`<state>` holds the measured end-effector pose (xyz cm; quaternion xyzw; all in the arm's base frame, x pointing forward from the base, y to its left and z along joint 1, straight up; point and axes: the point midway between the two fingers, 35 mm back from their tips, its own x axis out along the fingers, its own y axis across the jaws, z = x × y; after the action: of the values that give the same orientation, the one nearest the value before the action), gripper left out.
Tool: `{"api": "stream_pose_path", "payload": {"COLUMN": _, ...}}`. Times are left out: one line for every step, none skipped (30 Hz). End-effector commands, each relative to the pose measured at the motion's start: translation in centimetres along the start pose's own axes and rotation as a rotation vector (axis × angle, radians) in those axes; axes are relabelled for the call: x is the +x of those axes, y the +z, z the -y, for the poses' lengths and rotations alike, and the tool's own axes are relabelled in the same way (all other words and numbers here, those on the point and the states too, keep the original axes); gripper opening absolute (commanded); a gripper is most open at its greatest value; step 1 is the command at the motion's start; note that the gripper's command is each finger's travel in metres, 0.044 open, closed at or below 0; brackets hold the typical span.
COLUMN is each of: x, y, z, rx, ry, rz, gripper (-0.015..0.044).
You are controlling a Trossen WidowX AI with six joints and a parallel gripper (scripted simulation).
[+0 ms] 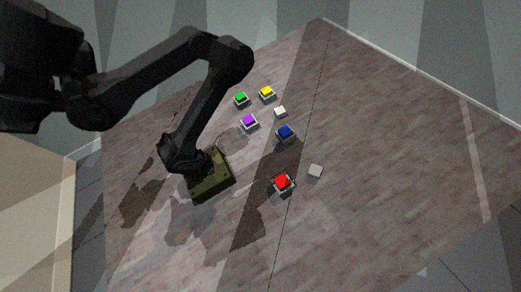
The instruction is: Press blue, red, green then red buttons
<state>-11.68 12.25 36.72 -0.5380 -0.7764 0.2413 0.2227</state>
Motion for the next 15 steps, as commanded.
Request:
{"api": "stream_pose_path", "payload": {"x": -0.1, "y": 0.1, "z": 0.2, "rx": -0.014, "ry": -0.011, "rz": 0.004, "gripper": 0.0400}}
{"api": "stream_pose_path", "payload": {"x": -0.2, "y": 0.4, "z": 1.0, "rx": -0.057, "ry": -0.044, "rz": 0.016, "gripper": 0.0400}}
{"api": "stream_pose_path", "payload": {"x": -0.6, "y": 1.0, "z": 2.1, "rx": -0.128, "ry": -0.100, "rz": 0.034, "gripper": 0.0400}}
{"api": "stream_pose_path", "payload": {"x": -1.2, "y": 1.6, "z": 3.5, "rx": -0.212, "ry": -0.170, "rz": 0.052, "gripper": 0.0400}}
{"api": "stream_pose_path", "payload": {"x": -1.9, "y": 2.3, "z": 4.9, "rx": -0.294, "ry": -0.242, "rz": 0.065, "gripper": 0.0400}}
{"api": "stream_pose_path", "payload": {"x": -2.7, "y": 2.9, "z": 6.2, "rx": -0.375, "ry": -0.317, "rz": 0.074, "gripper": 0.0400}}
{"api": "stream_pose_path", "payload": {"x": -3.7, "y": 3.6, "z": 7.5, "rx": -0.454, "ry": -0.394, "rz": 0.078, "gripper": 0.0400}}
{"api": "stream_pose_path", "payload": {"x": -4.8, "y": 4.3, "z": 8.7, "rx": -0.531, "ry": -0.472, "rz": 0.078, "gripper": 0.0400}}
{"api": "stream_pose_path", "payload": {"x": -6.0, "y": 4.9, "z": 9.9, "rx": -0.606, "ry": -0.553, "rz": 0.073, "gripper": 0.0400}}
{"api": "stream_pose_path", "payload": {"x": -7.3, "y": 5.5, "z": 11.0, "rx": -0.679, "ry": -0.636, "rz": 0.063, "gripper": 0.0400}}
{"api": "stream_pose_path", "payload": {"x": -8.7, "y": 6.1, "z": 11.9, "rx": -0.750, "ry": -0.719, "rz": 0.048, "gripper": 0.0400}}
{"api": "stream_pose_path", "payload": {"x": -10.3, "y": 6.6, "z": 12.8, "rx": -0.818, "ry": -0.805, "rz": 0.028, "gripper": 0.0400}}
{"api": "stream_pose_path", "payload": {"x": -11.9, "y": 7.1, "z": 13.6, "rx": -0.883, "ry": -0.891, "rz": 0.002, "gripper": 0.0400}}
{"api": "stream_pose_path", "payload": {"x": -13.6, "y": 7.6, "z": 14.2, "rx": -0.945, "ry": -0.978, "rz": -0.029, "gripper": 0.0400}}
{"api": "stream_pose_path", "payload": {"x": -15.4, "y": 8.0, "z": 14.8, "rx": -1.004, "ry": -1.065, "rz": -0.066, "gripper": 0.0400}}
